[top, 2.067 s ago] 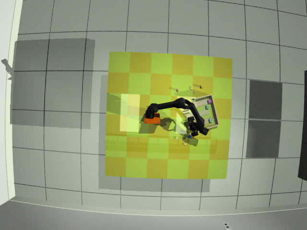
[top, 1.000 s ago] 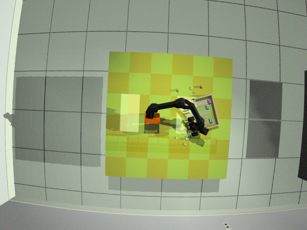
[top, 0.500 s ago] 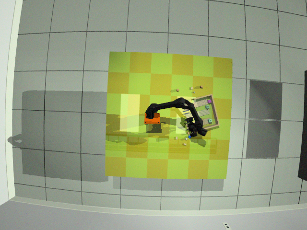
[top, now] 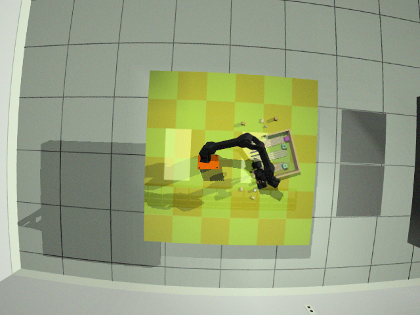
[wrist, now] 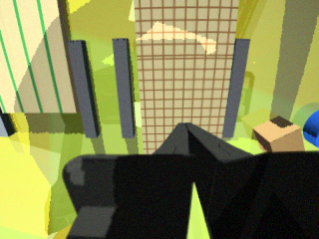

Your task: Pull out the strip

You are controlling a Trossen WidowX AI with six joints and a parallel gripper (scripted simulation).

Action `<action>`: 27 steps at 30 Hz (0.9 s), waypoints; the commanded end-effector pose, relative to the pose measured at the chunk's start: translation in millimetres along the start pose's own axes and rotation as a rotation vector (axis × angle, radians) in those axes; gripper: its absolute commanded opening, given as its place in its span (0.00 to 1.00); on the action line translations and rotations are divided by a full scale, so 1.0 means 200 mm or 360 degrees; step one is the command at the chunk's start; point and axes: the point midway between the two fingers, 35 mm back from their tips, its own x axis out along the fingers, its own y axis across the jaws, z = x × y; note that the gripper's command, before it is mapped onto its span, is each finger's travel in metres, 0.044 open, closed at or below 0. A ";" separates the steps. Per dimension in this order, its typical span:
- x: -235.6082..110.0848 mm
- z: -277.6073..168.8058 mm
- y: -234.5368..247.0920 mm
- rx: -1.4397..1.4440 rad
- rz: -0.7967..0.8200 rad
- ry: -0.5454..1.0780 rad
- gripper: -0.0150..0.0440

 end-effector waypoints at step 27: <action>0.03 -0.26 0.01 0.0009 0.0009 0.0042 0.25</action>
